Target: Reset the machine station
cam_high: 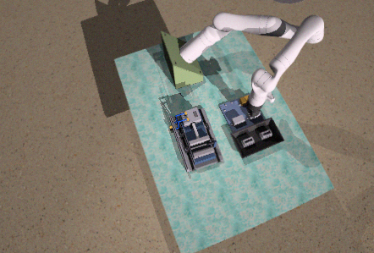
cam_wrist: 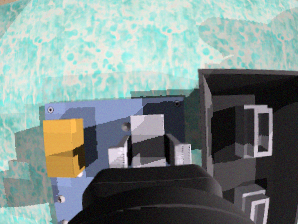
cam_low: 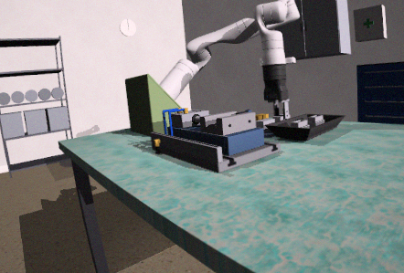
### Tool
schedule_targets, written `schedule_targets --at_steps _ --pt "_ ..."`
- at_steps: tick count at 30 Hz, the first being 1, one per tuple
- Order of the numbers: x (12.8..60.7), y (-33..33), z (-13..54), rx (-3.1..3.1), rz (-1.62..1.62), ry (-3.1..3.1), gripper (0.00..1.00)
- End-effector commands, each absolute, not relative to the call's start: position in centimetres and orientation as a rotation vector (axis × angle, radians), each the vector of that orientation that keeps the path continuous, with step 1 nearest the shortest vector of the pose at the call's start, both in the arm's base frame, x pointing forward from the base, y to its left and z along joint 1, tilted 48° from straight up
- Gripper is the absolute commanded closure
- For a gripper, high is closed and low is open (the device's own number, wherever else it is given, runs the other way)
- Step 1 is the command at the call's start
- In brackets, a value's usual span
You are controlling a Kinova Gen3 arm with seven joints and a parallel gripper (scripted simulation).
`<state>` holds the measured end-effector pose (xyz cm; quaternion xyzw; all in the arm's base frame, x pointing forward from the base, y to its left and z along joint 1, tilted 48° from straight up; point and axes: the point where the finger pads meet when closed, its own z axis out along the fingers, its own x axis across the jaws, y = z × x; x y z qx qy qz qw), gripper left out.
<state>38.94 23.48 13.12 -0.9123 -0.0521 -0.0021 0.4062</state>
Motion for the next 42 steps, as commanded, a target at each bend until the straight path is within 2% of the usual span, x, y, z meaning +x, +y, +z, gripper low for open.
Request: schedule_targets --at_steps 1,27,42 --pt "39.2 22.9 13.7 -2.301 -0.017 -0.143 1.00" --pt "39.6 15.7 20.3 -2.301 -0.017 -0.146 1.00" --pt "39.8 14.8 20.9 -2.303 -0.017 -0.146 1.00"
